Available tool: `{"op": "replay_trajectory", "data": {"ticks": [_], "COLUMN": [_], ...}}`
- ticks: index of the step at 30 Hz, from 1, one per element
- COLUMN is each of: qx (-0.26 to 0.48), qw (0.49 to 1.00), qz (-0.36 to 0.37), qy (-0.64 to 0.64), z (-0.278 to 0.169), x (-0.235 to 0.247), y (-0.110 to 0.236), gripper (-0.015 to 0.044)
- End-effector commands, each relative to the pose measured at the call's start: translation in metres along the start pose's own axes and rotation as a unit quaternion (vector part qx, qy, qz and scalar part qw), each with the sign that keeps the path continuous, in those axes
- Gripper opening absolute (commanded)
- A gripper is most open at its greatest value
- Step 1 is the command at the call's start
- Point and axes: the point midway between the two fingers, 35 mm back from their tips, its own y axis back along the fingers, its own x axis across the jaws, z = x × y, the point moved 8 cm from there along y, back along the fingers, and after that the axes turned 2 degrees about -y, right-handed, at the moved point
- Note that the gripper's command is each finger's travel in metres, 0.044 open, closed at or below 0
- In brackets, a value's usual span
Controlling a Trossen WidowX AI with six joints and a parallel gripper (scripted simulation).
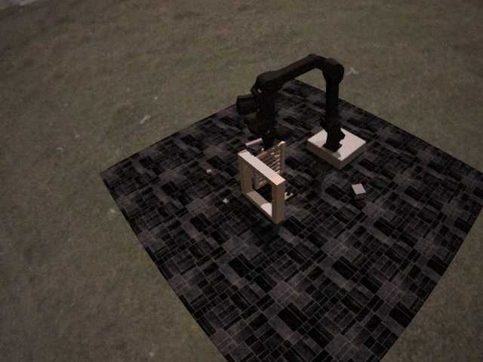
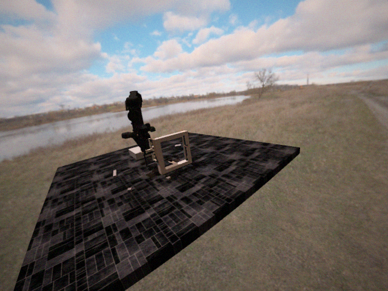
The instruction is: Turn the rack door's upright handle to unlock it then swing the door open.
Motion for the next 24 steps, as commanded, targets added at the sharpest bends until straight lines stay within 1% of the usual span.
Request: {"op": "replay_trajectory", "data": {"ticks": [1, 2, 12, 13, 24], "qx": [0.002, 0.002, 0.002, 0.002, 0.002], "qw": [1.0, 1.0, 1.0, 1.0, 1.0], "qz": [0.004, 0.004, 0.004, 0.004, 0.004], "qy": [0.009, 0.009, 0.009, 0.009, 0.01], "z": [0.0, 0.0, 0.0, 0.0, 0.001], "x": [0.001, 0.001, 0.001, 0.001, 0.0], "y": [0.0, 0.0, 0.0, 0.0, 0.011], "gripper": [0.0016, 0.0016, 0.0278, 0.0288, 0.0288]}}
